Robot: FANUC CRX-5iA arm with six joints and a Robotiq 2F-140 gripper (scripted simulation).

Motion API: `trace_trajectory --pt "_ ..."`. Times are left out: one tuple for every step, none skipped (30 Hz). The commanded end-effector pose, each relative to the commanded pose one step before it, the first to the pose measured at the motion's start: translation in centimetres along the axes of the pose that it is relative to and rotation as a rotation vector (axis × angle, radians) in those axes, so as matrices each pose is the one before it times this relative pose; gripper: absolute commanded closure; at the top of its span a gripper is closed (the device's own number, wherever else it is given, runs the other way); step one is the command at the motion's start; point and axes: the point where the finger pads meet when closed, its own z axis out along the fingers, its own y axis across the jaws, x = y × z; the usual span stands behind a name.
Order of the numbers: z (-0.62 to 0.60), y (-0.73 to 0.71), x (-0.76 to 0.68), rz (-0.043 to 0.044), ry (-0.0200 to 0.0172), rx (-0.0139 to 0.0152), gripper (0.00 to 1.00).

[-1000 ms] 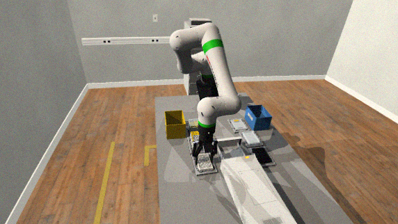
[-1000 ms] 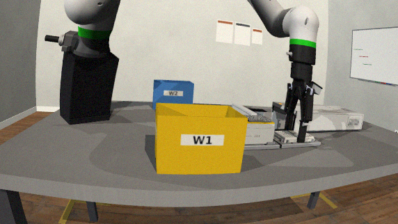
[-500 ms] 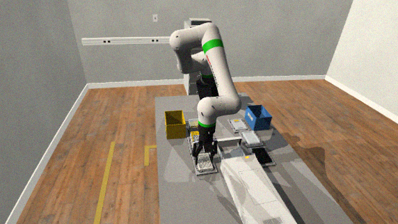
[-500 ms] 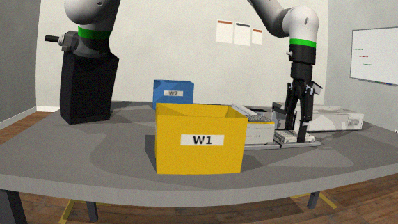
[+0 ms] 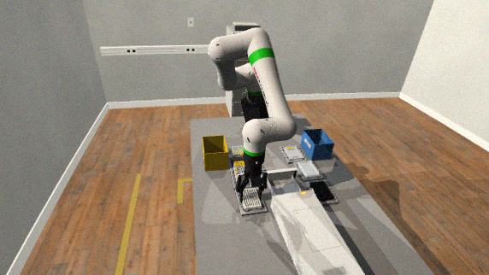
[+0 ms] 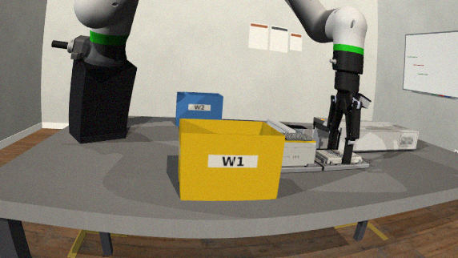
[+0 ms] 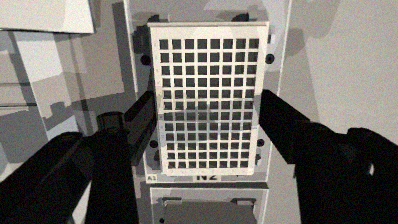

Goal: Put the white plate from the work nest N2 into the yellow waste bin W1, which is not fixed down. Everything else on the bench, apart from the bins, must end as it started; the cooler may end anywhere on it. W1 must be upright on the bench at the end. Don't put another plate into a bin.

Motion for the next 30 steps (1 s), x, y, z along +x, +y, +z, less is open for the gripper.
trace_trajectory --pt "-0.158 0.025 0.103 -0.00009 0.00219 -0.00048 0.90" --pt "-0.033 0.000 0.000 0.00000 0.00000 0.00000 0.90" --pt "-0.033 0.000 0.000 0.00000 0.00000 0.00000 0.90" --pt "-0.033 0.000 0.000 0.00000 0.00000 0.00000 0.90" --pt "-0.033 0.000 0.000 0.00000 0.00000 0.00000 0.90" --pt "-0.033 0.000 0.000 0.00000 0.00000 0.00000 0.90" --pt "-0.033 0.000 0.000 0.00000 0.00000 0.00000 0.90" --pt "-0.033 0.000 0.000 0.00000 0.00000 0.00000 0.90" --pt "-0.033 0.000 0.000 0.00000 0.00000 0.00000 0.90" --pt "0.000 0.000 0.000 0.00000 0.00000 0.00000 0.90" --pt "0.000 0.000 0.000 0.00000 0.00000 0.00000 0.90" --pt "-0.034 0.000 0.000 0.00000 0.00000 0.00000 0.90" --pt "-0.033 0.000 0.000 0.00000 0.00000 0.00000 0.90" --pt "-0.033 0.000 0.000 0.00000 0.00000 0.00000 0.90" --pt "-0.033 0.000 0.000 0.00000 0.00000 0.00000 0.90" --pt "-0.033 0.000 0.000 0.00000 0.00000 0.00000 0.90" --pt "-0.033 0.000 0.000 0.00000 0.00000 0.00000 0.90" --pt "-0.033 0.000 0.000 0.00000 0.00000 0.00000 0.90" --pt "-0.033 0.000 0.000 0.00000 0.00000 0.00000 0.90" --pt "-0.033 0.000 0.000 0.00000 0.00000 0.00000 0.90" --pt "-0.033 0.000 0.000 0.00000 0.00000 0.00000 0.90" --pt "-0.033 0.000 0.000 0.00000 0.00000 0.00000 0.90" --pt "-0.033 0.000 0.000 0.00000 0.00000 0.00000 0.90" --pt "-0.033 0.000 0.000 0.00000 0.00000 0.00000 0.90" --pt "-0.132 0.000 0.000 0.00000 0.00000 0.00000 0.90" --pt "-0.132 0.000 0.000 0.00000 0.00000 0.00000 0.90" --pt "0.000 0.000 0.000 0.00000 0.00000 0.00000 0.90" --pt "0.000 0.000 0.000 0.00000 0.00000 0.00000 0.90" --pt "-0.135 0.000 0.000 0.00000 0.00000 0.00000 0.90" --pt "-0.132 0.000 0.000 0.00000 0.00000 0.00000 0.90"
